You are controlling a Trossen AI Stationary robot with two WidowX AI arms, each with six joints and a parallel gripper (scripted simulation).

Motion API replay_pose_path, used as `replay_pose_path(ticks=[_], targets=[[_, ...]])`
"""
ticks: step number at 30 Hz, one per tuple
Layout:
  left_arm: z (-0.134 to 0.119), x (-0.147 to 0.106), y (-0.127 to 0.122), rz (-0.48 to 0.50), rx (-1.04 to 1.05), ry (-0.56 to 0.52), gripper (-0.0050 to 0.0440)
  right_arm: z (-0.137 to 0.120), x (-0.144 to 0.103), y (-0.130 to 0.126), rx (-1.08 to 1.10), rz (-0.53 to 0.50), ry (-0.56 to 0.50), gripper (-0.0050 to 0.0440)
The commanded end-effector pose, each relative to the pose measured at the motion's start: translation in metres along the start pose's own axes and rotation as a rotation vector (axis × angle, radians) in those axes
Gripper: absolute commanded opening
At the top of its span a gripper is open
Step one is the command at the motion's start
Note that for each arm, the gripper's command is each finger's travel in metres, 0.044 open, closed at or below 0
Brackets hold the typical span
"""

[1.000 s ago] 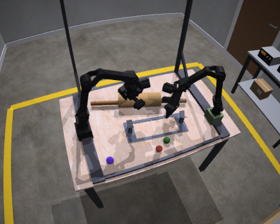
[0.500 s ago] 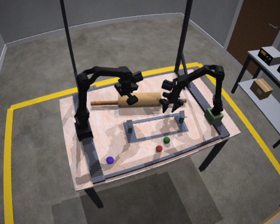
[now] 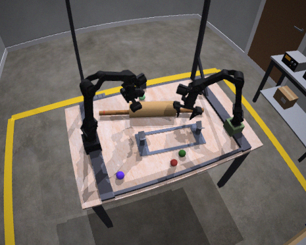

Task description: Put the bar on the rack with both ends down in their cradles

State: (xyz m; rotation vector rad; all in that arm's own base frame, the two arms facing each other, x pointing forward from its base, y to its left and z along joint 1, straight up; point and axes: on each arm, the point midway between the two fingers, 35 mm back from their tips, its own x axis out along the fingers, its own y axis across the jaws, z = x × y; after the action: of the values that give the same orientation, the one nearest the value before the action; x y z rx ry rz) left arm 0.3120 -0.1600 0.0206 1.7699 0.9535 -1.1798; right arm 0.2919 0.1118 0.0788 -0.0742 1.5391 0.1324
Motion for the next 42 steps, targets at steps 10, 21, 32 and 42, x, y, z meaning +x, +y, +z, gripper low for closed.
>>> replay_pose_path(ticks=[10,21,32,42], targets=[[0.020,-0.011,0.003,-0.011,0.300,-0.067,0.0400,-0.012,-0.003,0.023,0.089,-0.026,-0.048,0.0400],[0.028,-0.014,0.001,-0.013,0.422,-0.094,0.0400,-0.019,0.000,0.032,0.124,-0.033,-0.054,0.0400],[0.039,-0.019,-0.001,-0.016,0.600,-0.136,0.0400,-0.029,0.004,0.045,0.175,-0.045,-0.068,0.0400],[0.055,-0.026,-0.006,-0.012,0.848,-0.197,0.0400,-0.044,0.009,0.061,0.247,-0.058,-0.093,0.0400]])
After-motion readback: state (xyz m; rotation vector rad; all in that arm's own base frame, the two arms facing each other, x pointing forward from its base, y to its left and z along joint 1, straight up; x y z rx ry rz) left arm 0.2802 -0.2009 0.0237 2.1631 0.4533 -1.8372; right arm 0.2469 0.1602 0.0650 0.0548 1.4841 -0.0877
